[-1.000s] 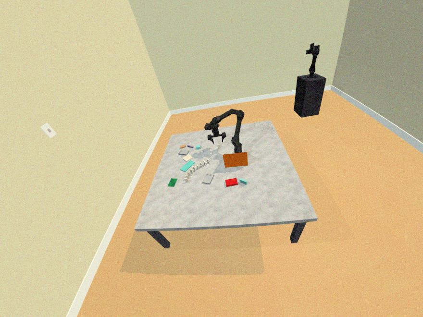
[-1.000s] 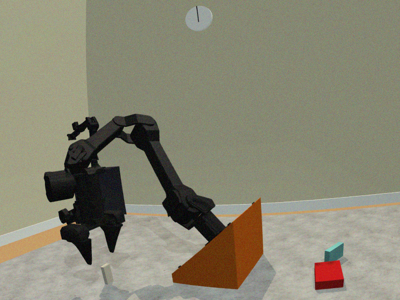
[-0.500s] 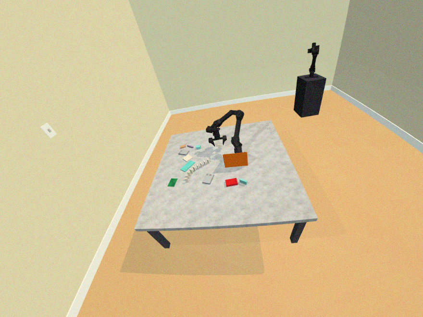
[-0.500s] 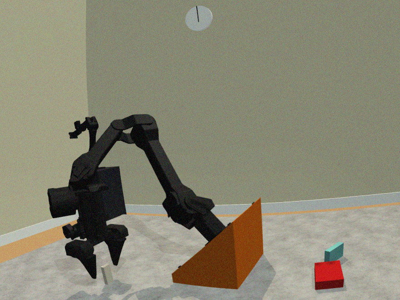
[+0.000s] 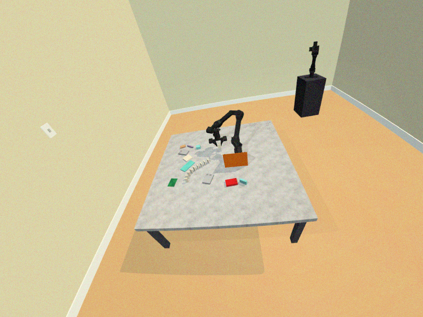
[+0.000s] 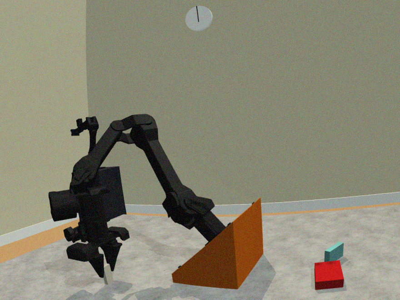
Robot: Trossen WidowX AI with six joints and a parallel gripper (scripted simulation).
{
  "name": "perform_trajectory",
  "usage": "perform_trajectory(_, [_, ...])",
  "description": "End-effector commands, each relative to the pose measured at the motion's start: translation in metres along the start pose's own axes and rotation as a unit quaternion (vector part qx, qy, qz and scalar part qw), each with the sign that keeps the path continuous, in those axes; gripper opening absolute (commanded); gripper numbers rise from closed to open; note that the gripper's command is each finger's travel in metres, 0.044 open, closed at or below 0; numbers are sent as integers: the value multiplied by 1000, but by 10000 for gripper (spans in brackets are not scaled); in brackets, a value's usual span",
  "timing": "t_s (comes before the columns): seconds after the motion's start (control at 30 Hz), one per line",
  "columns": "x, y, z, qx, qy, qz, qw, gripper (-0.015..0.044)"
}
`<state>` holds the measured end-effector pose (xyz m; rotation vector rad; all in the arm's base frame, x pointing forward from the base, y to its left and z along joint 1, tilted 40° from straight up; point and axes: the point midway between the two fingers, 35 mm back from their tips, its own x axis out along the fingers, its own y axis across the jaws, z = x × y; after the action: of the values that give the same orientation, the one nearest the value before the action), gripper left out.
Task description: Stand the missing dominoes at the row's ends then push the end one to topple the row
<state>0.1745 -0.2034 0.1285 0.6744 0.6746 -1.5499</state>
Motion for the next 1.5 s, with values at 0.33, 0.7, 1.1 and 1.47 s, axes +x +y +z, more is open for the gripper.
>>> perform_trajectory(0.33, [-1, 1, -3, -8, 5, 5, 1000, 107])
perform_trajectory(0.7, [-115, 5, -3, -8, 12, 2, 1000, 107])
perform_trajectory(1.1, [-136, 26, -31, -182, 18, 7, 983, 107])
perform_trajectory(1.47, [-140, 80, -152, -740, 14, 19, 672, 107])
